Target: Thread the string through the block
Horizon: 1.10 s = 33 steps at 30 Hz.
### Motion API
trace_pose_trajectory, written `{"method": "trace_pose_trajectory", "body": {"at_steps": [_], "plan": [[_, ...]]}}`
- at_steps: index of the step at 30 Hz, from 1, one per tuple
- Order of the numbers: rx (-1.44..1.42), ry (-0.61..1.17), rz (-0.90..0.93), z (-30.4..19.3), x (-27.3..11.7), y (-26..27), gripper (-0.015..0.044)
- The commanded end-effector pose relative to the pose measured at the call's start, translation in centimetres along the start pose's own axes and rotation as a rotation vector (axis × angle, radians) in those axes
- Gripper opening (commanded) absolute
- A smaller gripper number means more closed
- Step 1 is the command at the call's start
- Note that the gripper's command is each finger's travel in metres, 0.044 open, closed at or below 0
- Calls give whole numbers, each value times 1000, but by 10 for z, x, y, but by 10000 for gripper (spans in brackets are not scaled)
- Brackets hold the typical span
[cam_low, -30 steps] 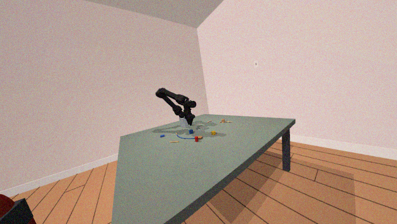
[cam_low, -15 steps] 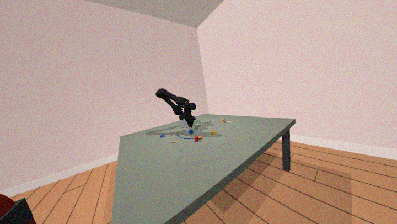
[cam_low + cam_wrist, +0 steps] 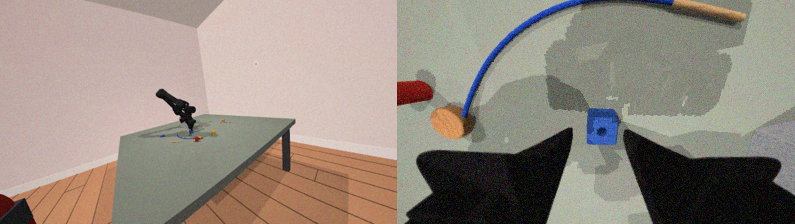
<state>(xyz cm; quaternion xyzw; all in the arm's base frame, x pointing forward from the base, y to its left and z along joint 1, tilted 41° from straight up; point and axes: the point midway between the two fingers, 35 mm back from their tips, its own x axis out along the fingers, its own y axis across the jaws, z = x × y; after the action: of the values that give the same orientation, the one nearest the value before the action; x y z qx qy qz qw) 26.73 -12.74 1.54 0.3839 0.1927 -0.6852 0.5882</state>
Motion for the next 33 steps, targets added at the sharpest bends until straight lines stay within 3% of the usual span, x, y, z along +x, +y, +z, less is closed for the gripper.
{"method": "trace_pose_trajectory", "body": {"at_steps": [1, 16, 22, 28, 30, 33], "plan": [[-10, -4, -10, 0, 9, -4, 240], [-11, -5, -10, 0, 17, -4, 240], [-4, -4, -7, 1, 15, -4, 82], [-4, -4, -7, 1, 15, -4, 42], [-4, -4, -7, 1, 15, -4, 0], [-4, -4, -7, 1, 15, -4, 0]]}}
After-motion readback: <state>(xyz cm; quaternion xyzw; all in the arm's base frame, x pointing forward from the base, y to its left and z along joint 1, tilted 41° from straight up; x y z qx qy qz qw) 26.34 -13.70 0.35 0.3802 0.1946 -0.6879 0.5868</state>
